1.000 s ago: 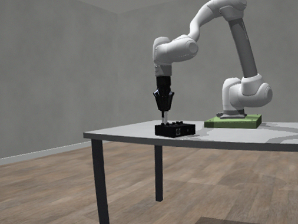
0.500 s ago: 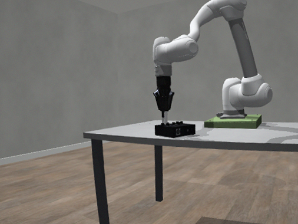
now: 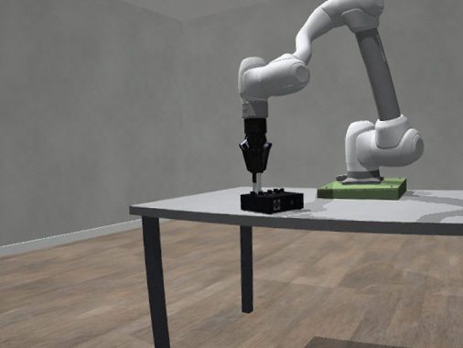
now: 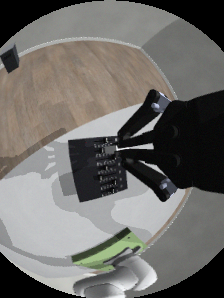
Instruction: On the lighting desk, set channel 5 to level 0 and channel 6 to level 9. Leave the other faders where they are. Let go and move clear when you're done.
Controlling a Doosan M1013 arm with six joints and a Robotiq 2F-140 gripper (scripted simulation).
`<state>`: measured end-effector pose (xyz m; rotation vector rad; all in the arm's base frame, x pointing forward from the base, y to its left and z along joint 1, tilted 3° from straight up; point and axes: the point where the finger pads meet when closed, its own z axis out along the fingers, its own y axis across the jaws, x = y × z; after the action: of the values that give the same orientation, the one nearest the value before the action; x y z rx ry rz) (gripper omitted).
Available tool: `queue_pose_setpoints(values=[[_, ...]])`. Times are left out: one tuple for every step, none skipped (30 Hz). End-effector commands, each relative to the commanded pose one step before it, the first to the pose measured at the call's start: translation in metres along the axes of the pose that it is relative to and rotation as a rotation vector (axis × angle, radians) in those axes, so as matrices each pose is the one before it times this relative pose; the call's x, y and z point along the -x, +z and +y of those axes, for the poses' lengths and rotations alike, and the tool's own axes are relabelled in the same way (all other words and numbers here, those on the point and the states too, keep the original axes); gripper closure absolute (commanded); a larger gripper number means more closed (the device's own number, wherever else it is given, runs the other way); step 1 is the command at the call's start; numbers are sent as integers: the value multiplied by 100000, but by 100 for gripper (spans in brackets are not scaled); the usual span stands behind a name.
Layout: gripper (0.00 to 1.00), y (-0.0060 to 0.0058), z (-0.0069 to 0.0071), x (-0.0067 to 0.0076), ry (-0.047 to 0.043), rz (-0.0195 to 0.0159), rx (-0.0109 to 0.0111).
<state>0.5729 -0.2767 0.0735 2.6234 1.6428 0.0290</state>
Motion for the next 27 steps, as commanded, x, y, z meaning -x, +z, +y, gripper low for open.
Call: queue_pose_setpoints(values=[[90, -11, 0, -155, 7, 27, 11], [90, 0, 0, -62, 0, 0, 0], [90, 0, 0, -61, 0, 0, 0], [90, 0, 0, -60, 0, 0, 0], [90, 0, 0, -59, 0, 0, 0], [90, 0, 0, -56, 0, 0, 0], [90, 0, 0, -54, 0, 0, 0], [90, 0, 0, -51, 0, 0, 0], [90, 0, 0, -48, 0, 0, 0], [90, 0, 0, -44, 0, 0, 0], [90, 0, 0, -40, 0, 0, 0], [90, 0, 0, -36, 0, 0, 0], [90, 0, 0, 0, 0, 0, 0], [90, 0, 0, 0, 0, 0, 0], [90, 0, 0, -32, 0, 0, 0], [90, 0, 0, -28, 0, 0, 0], [90, 0, 0, -23, 0, 0, 0], [90, 0, 0, -19, 0, 0, 0], [90, 0, 0, -15, 0, 0, 0], [90, 0, 0, -12, 0, 0, 0], [90, 0, 0, -8, 0, 0, 0], [90, 0, 0, -5, 0, 0, 0], [90, 0, 0, -3, 0, 0, 0], [90, 0, 0, -1, 0, 0, 0], [90, 0, 0, 0, 0, 0, 0], [90, 0, 0, 0, 0, 0, 0], [90, 0, 0, 0, 0, 0, 0]])
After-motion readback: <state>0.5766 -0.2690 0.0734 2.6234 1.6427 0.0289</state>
